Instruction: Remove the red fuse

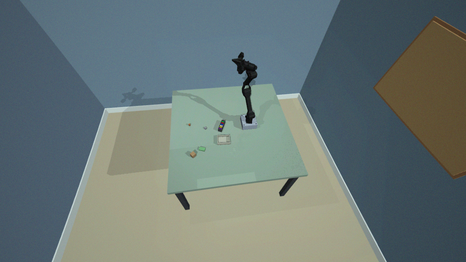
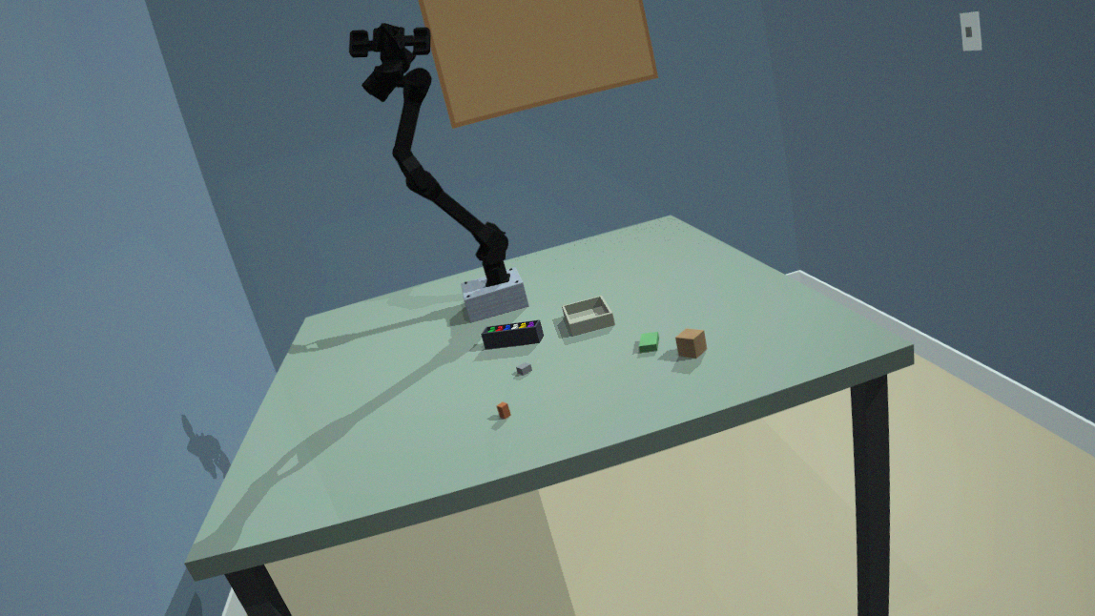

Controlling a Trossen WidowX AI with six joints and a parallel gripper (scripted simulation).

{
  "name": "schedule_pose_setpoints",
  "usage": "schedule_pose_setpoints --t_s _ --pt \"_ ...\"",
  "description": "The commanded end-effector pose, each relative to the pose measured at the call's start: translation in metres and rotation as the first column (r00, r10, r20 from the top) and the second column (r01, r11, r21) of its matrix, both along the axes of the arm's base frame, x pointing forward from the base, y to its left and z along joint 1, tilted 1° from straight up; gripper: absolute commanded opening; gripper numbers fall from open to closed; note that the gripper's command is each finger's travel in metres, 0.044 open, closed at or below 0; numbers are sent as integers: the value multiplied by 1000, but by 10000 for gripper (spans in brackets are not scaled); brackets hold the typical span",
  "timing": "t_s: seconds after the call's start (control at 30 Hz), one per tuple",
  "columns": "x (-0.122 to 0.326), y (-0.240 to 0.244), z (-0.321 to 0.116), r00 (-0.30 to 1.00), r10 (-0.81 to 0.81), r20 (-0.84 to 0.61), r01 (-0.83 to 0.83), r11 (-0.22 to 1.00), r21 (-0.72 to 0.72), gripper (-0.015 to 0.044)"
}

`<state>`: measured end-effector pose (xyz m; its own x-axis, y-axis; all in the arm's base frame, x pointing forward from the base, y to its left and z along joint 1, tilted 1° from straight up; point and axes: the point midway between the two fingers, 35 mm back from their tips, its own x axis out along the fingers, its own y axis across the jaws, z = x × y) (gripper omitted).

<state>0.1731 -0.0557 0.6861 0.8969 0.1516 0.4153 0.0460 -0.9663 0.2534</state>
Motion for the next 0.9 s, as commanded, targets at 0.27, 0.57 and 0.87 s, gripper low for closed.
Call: schedule_pose_setpoints --t_s 0.27,0.57,0.87 --pt "-46 57 25 948 -205 244 273 918 -288 72" --pt "-66 140 27 824 -276 495 525 701 -483 72" --pt "-47 213 5 724 -243 646 677 429 -598 72"
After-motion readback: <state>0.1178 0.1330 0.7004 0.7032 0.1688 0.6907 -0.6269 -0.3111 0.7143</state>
